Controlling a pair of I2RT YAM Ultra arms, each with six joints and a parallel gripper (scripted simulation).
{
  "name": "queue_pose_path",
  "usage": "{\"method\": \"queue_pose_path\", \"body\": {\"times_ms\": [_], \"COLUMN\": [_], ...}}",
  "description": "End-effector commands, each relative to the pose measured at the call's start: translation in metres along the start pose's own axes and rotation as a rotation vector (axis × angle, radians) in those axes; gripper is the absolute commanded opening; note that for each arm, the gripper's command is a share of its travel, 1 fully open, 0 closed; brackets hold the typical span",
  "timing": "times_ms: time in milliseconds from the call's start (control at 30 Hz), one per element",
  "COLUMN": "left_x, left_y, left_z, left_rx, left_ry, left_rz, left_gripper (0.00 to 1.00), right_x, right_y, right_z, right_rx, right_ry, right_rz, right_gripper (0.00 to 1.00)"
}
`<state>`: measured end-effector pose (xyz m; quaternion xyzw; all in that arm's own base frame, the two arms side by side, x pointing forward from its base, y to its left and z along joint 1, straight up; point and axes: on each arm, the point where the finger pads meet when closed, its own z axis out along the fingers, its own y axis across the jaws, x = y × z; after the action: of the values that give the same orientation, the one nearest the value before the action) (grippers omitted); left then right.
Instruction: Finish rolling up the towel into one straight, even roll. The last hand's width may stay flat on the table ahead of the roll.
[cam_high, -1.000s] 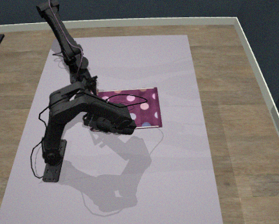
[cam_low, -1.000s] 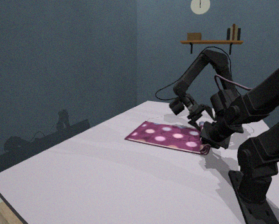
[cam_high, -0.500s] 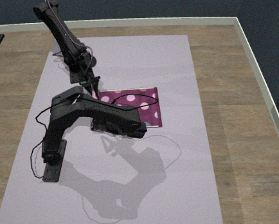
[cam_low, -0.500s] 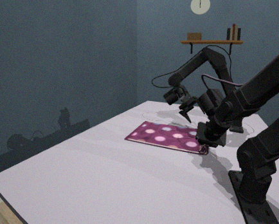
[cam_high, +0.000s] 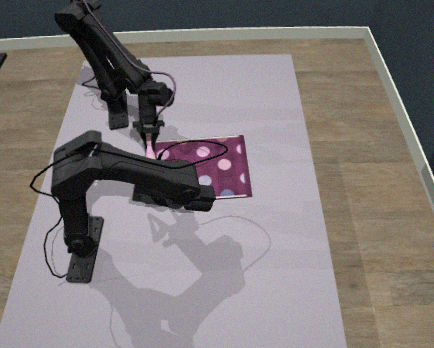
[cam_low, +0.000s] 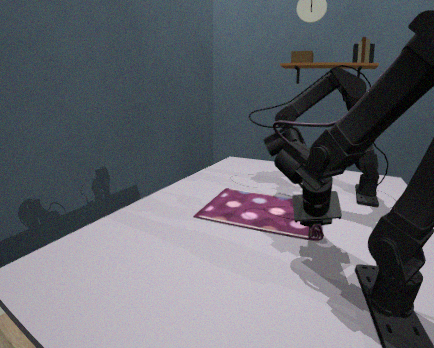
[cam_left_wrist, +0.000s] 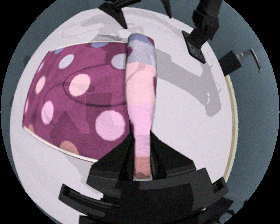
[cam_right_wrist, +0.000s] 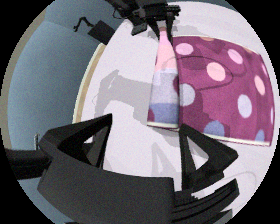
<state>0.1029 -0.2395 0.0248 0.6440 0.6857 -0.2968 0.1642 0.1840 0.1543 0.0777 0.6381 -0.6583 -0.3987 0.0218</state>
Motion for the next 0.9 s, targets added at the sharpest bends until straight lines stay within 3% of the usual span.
{"method": "queue_pose_path", "body": {"times_ms": [0, 167, 233, 533, 867], "left_x": [-0.002, -0.003, -0.003, -0.004, -0.005], "left_y": [-0.014, -0.014, -0.014, -0.015, -0.015], "left_z": [-0.003, -0.004, -0.004, -0.006, -0.006], "left_rx": [0.176, 0.287, 0.287, 0.440, 0.492], "left_ry": [0.019, 0.029, 0.029, 0.044, 0.049], "left_rz": [-0.062, -0.154, -0.154, -0.281, -0.324], "left_gripper": [0.18, 0.18, 0.18, 0.18, 0.18], "right_x": [-0.011, -0.014, -0.014, -0.020, -0.021], "right_y": [-0.004, 0.005, 0.005, 0.017, 0.019], "right_z": [0.003, 0.010, 0.010, 0.021, 0.024], "right_rx": [0.197, 0.406, 0.406, 0.707, 0.764], "right_ry": [-0.027, -0.047, -0.047, -0.077, -0.082], "right_rz": [-0.140, -0.287, -0.287, -0.499, -0.540], "right_gripper": [0.91, 0.92, 0.92, 0.96, 0.98]}}
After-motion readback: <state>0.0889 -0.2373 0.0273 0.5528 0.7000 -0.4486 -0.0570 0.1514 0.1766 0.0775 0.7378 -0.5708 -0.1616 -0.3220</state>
